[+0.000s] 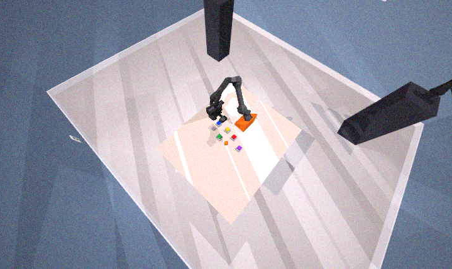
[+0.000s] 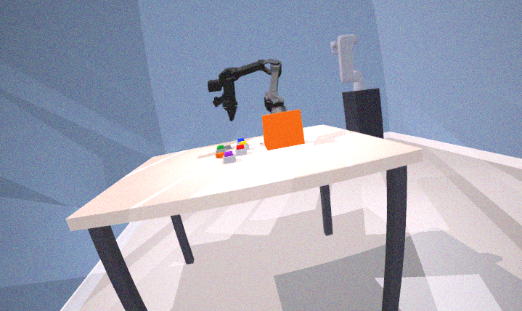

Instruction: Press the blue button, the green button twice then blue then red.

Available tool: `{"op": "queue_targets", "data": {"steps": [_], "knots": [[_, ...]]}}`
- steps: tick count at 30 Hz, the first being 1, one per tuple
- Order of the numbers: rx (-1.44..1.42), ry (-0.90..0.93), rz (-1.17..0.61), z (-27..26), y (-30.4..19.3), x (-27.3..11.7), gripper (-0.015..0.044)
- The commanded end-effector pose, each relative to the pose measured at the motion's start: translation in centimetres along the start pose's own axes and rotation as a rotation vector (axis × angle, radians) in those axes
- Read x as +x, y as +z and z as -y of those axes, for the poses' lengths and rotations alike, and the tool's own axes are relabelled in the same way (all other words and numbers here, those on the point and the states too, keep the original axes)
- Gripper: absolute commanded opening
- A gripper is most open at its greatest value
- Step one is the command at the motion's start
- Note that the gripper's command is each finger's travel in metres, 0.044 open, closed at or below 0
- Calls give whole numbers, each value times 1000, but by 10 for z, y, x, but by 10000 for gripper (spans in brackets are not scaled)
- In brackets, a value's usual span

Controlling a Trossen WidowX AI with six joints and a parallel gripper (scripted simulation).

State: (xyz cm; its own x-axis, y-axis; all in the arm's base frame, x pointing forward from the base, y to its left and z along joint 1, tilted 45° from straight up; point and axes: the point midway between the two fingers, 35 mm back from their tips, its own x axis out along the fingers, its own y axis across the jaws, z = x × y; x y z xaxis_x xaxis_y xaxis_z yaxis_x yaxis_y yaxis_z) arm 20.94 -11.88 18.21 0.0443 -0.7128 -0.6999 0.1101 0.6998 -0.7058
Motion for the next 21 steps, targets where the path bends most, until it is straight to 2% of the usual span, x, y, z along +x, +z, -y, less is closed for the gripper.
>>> {"op": "queue_targets", "data": {"steps": [1, 5, 7, 12, 19, 21], "knots": [[-84, 12, -86, -3, -24, 11, 400], [-84, 12, -86, -3, -24, 11, 400], [-80, 15, -86, -4, -24, 20, 348], [-83, 10, -85, -3, -29, 70, 216], [-84, 9, -85, -3, -30, 72, 32], [-84, 9, -85, -3, -30, 72, 20]]}}
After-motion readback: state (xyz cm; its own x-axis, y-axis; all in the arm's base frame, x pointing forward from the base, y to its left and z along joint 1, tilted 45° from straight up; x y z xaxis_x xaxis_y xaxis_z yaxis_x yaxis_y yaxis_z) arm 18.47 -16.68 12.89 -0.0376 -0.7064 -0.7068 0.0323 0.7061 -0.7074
